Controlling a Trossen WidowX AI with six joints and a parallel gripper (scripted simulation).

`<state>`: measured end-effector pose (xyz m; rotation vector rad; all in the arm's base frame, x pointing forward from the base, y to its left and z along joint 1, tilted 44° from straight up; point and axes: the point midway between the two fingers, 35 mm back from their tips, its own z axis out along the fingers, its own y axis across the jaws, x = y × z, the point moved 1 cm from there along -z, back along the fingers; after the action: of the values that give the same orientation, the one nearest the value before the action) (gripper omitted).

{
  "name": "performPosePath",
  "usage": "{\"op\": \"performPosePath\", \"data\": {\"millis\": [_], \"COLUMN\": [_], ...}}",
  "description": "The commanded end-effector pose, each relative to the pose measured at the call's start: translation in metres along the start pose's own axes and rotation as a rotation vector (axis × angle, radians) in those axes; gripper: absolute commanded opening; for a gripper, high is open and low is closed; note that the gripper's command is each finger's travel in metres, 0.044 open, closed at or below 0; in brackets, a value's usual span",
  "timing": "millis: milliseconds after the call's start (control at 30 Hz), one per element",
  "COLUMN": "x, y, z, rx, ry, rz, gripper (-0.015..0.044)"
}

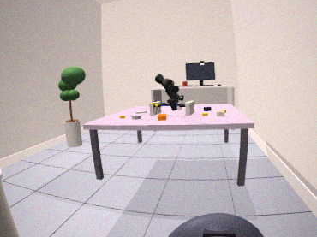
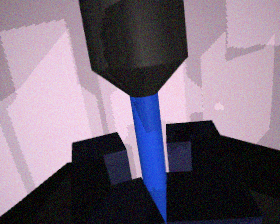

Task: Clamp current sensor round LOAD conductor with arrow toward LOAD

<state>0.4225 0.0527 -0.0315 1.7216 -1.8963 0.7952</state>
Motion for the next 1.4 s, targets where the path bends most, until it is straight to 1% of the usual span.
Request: {"op": "performPosePath", "data": {"millis": [0,1000,1367], "x": [0.000,0.000,0.000], "y": [0.000,0.000,0.001], "z": [0.000,0.000,-0.014], "rx": [0.000,0.001,0.037], "ry": [0.000,0.000,0.006], "rz": [0.000,0.000,-0.007], "gripper": [0.0000,0.0000,0.0000]}}
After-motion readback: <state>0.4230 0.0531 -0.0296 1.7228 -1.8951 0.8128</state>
